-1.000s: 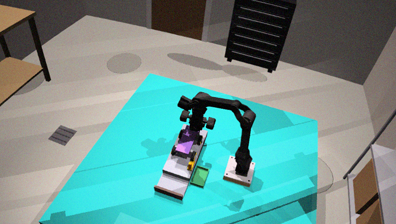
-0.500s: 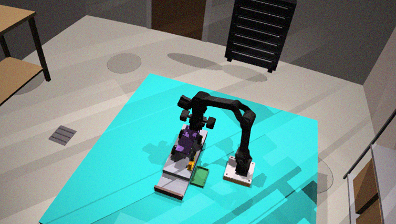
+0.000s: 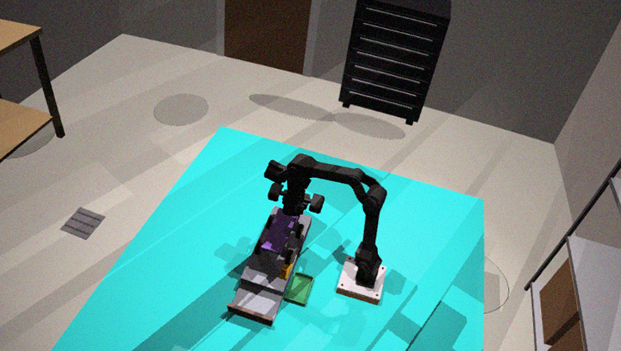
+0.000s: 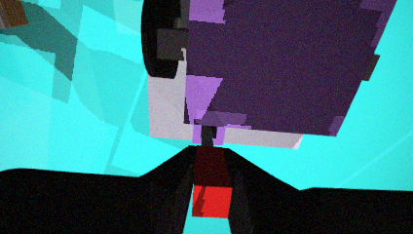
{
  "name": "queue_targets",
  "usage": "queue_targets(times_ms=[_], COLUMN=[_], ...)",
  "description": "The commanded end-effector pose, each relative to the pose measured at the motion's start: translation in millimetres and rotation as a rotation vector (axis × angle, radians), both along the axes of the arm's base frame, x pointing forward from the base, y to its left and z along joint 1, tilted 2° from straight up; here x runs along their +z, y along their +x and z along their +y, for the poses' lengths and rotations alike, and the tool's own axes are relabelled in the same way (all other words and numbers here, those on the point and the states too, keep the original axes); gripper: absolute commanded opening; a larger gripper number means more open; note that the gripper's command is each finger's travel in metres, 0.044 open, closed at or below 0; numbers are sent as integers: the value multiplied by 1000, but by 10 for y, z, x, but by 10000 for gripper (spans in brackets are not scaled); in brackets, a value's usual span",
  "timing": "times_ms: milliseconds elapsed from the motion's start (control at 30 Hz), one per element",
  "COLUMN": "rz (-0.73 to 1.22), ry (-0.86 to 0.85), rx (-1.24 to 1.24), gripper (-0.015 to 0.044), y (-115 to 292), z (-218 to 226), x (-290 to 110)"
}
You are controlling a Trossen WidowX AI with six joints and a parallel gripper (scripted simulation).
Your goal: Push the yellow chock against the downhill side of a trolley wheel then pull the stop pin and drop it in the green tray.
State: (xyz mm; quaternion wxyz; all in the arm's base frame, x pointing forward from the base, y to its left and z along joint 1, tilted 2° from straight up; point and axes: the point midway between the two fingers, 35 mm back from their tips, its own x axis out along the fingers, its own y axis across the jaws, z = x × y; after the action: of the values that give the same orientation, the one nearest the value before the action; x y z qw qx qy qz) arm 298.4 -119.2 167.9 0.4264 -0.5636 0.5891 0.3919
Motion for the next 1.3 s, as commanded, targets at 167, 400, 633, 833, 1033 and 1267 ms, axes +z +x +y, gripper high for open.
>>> queue_targets(times_ms=[167, 400, 633, 833, 1033, 1267], rz=[-13, -13, -13, -13, -13, -13], ry=[-6, -6, -6, -6, -6, -6], rx=[-4, -4, -4, -4, -4, -4], gripper=[0, 0, 0, 0, 0, 0], y=[-2, -2, -3, -3, -2, 1], z=[0, 2, 2, 1, -1, -6], x=[75, 98, 121, 142, 165, 195])
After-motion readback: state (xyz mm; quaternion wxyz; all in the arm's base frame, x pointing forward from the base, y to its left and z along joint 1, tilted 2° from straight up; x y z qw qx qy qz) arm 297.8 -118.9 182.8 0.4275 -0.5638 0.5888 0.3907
